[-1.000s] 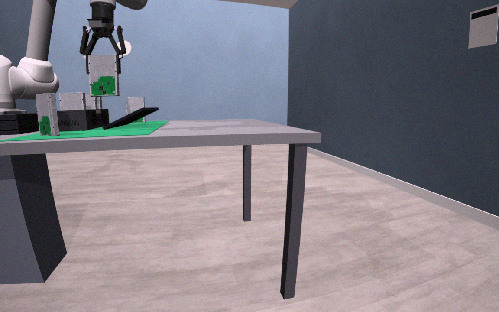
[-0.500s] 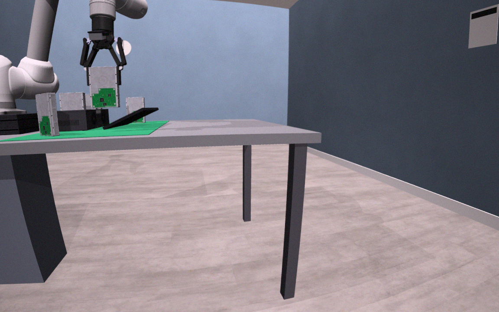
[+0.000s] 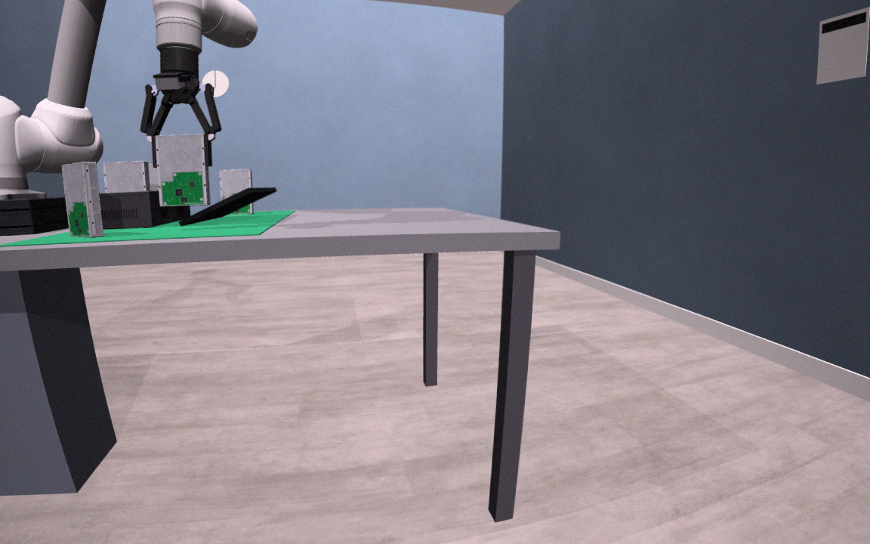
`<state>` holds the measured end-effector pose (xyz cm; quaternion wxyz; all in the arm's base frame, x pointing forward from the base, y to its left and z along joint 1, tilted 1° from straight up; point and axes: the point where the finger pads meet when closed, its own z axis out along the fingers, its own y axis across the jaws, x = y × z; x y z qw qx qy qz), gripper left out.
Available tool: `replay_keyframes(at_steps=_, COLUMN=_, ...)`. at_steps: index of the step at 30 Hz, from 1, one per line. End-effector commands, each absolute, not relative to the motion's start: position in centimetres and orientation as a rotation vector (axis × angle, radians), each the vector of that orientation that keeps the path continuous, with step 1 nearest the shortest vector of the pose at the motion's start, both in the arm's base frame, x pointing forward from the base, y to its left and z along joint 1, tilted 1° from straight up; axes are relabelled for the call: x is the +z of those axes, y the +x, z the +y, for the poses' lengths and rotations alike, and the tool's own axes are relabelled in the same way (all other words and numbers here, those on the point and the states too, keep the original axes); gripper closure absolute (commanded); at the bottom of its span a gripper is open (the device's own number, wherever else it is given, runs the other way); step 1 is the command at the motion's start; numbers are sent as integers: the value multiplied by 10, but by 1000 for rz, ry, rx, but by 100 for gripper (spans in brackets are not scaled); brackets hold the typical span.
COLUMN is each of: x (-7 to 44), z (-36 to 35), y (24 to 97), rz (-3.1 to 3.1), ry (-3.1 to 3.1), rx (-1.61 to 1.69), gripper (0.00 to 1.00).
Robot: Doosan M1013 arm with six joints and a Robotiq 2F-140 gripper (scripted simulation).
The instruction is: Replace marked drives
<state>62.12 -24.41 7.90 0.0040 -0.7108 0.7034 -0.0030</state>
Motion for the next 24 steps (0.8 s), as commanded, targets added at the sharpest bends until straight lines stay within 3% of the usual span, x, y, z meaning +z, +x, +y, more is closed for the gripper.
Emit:
replay_keyframes(at_steps=1, x=73, z=-244, y=622, rz=2203, ry=-2226, rx=-12, gripper=90)
replay_keyframes(at_steps=24, x=54, z=-244, y=622, rz=2203, ry=-2226, rx=-12, gripper=90)
